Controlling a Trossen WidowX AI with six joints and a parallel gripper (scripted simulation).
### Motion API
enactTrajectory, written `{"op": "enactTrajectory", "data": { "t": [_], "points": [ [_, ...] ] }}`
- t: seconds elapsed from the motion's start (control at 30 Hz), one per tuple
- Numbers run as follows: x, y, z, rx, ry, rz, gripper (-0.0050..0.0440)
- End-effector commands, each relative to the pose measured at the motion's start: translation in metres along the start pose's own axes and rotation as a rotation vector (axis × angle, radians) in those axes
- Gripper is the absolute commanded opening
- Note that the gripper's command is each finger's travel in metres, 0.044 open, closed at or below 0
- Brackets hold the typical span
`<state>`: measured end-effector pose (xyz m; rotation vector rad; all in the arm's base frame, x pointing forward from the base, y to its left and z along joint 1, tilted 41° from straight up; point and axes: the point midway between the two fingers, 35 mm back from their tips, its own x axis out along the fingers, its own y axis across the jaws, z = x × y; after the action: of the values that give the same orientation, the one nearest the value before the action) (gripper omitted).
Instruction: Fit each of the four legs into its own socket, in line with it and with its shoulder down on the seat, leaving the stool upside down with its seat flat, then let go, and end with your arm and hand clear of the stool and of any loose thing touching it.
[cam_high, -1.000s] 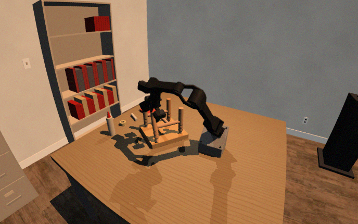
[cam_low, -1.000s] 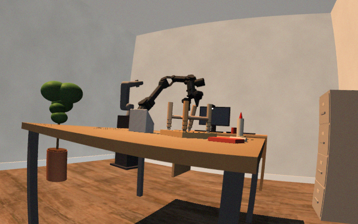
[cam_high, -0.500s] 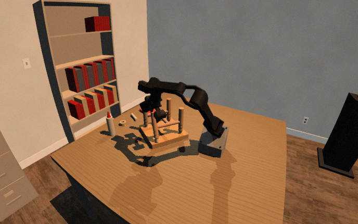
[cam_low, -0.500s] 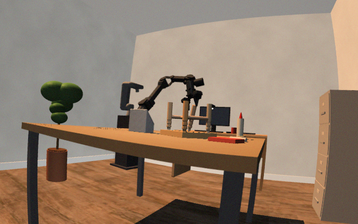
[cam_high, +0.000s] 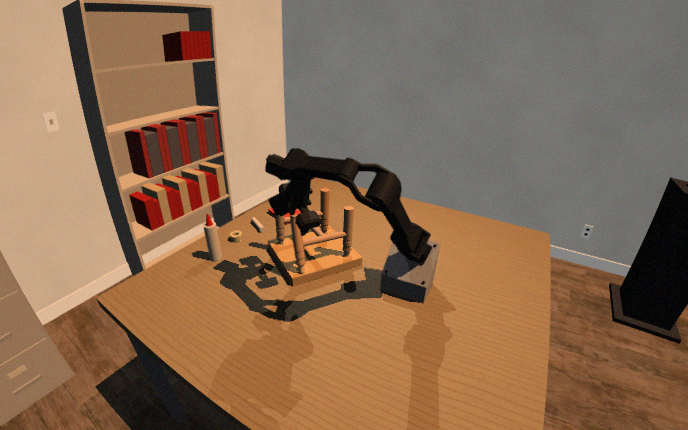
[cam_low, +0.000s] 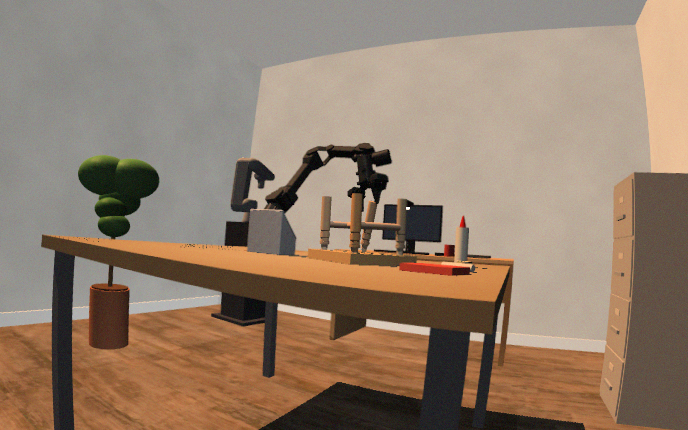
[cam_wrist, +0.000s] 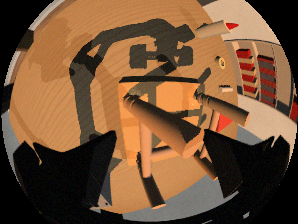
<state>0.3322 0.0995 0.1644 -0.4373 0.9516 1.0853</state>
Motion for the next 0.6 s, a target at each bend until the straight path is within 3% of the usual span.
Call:
{"op": "enactTrajectory", "data": {
  "t": [0.0, 0.57],
  "points": [
    [0.0022, 0.0077, 0.0002, 0.002, -0.001, 0.022, 0.0440],
    [0.0008, 0.0125, 0.0002, 0.002, -0.001, 0.022, 0.0440]
  ]
}}
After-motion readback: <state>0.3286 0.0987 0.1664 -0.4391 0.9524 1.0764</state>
